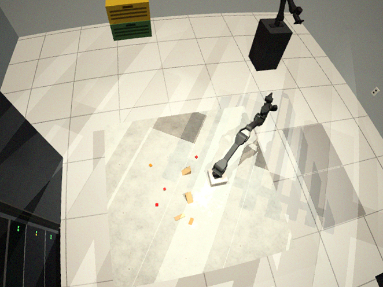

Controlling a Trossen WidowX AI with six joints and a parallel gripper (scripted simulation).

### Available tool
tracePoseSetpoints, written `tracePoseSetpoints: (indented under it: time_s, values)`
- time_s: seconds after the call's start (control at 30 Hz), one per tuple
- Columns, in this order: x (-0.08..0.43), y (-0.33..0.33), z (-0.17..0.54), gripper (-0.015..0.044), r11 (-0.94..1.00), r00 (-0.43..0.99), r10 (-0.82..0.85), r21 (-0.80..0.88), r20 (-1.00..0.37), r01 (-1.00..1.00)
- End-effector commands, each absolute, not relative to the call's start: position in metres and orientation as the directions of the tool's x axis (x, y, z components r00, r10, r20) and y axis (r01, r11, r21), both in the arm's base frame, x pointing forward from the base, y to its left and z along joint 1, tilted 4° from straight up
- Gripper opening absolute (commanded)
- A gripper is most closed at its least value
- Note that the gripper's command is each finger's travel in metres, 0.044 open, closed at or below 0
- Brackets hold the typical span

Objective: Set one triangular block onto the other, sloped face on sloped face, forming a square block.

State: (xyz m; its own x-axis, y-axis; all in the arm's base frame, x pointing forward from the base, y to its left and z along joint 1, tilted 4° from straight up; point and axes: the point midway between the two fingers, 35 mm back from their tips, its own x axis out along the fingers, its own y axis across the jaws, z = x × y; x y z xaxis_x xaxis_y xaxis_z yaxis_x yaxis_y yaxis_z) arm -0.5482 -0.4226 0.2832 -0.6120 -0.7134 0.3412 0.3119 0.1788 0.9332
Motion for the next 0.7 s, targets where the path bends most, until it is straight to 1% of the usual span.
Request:
tracePoseSetpoints:
  time_s: [0.0, 0.03, 0.27, 0.47, 0.67]
  values:
    - [-0.546, -0.425, 0.283, 0.0426, 0.178, -0.61, -0.717, 0.934, 0.338, 0.309]
    - [-0.541, -0.432, 0.282, 0.044, 0.177, -0.603, -0.727, 0.938, 0.329, 0.299]
    - [-0.46, -0.511, 0.268, 0.044, 0.136, -0.495, -0.843, 0.973, 0.213, 0.187]
    - [-0.372, -0.569, 0.254, 0.044, 0.068, -0.363, -0.926, 0.992, 0.101, 0.102]
    - [-0.276, -0.607, 0.24, 0.044, -0.02, -0.212, -0.977, 0.999, -0.01, 0.048]
